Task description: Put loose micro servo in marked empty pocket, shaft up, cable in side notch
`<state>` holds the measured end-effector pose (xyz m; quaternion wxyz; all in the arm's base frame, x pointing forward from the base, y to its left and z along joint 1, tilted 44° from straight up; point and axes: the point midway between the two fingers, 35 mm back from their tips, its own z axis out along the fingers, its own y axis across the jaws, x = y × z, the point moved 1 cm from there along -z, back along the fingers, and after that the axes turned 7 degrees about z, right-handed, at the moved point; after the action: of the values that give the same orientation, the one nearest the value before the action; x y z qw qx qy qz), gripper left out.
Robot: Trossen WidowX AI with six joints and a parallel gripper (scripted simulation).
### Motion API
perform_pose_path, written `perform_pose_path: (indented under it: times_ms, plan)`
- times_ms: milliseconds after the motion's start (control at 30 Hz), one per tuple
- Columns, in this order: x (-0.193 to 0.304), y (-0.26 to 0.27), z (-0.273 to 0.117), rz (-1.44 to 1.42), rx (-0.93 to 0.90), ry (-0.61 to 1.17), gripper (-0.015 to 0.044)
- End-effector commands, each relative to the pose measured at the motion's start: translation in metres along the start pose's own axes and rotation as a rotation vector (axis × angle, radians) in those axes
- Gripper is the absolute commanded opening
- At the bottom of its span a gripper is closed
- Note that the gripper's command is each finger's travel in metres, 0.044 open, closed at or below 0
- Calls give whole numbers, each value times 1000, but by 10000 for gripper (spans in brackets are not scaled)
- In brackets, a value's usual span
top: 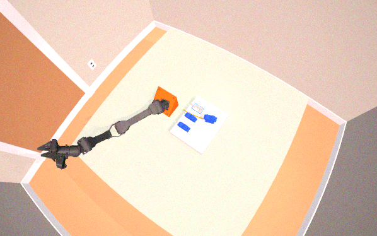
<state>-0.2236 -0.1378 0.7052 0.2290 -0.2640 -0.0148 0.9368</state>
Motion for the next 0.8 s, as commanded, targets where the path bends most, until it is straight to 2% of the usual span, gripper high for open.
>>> perform_pose_path:
  times_ms: [0,200,467,767]
  plan:
    - [-9,-21,0,-1,41,-36,440]
    - [-19,-45,-1,-13,92,-73,440]
    - [-53,-122,-12,-18,269,-181,440]
    - [-72,-185,-34,5,435,-247,440]
